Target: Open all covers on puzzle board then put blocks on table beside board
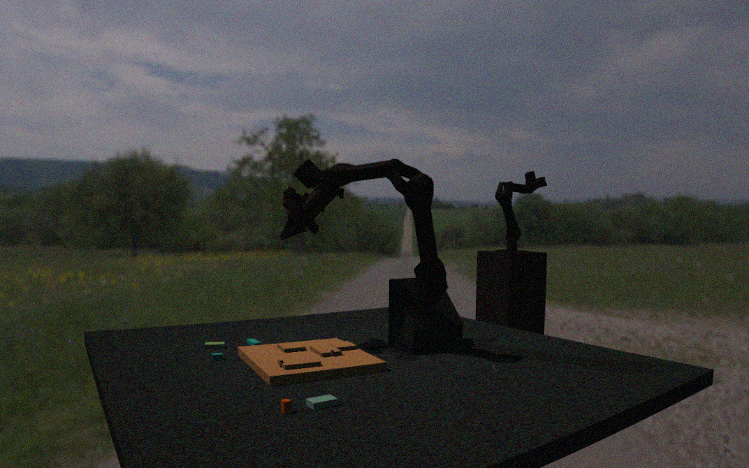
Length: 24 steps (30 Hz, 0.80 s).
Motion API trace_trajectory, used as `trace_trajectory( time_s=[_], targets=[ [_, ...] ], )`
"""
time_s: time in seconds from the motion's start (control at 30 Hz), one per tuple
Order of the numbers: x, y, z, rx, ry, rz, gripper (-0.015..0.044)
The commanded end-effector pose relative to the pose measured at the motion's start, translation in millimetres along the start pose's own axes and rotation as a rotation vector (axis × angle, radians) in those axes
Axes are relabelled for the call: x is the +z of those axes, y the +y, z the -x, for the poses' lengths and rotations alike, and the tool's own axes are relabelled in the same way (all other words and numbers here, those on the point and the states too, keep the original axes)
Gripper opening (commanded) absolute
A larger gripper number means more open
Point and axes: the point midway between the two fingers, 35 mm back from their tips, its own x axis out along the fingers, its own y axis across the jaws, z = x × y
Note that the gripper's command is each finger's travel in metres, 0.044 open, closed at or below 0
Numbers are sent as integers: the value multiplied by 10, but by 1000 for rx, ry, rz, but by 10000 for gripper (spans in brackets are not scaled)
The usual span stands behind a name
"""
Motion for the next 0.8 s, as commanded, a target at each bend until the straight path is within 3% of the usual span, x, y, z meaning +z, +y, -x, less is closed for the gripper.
trace_trajectory(
  time_s=[0.0, 0.77],
  targets=[
    [-118, 26, -124, -11, 47, 47, 0],
    [-1131, 227, -866, -33, 410, 405, 0]
  ],
)
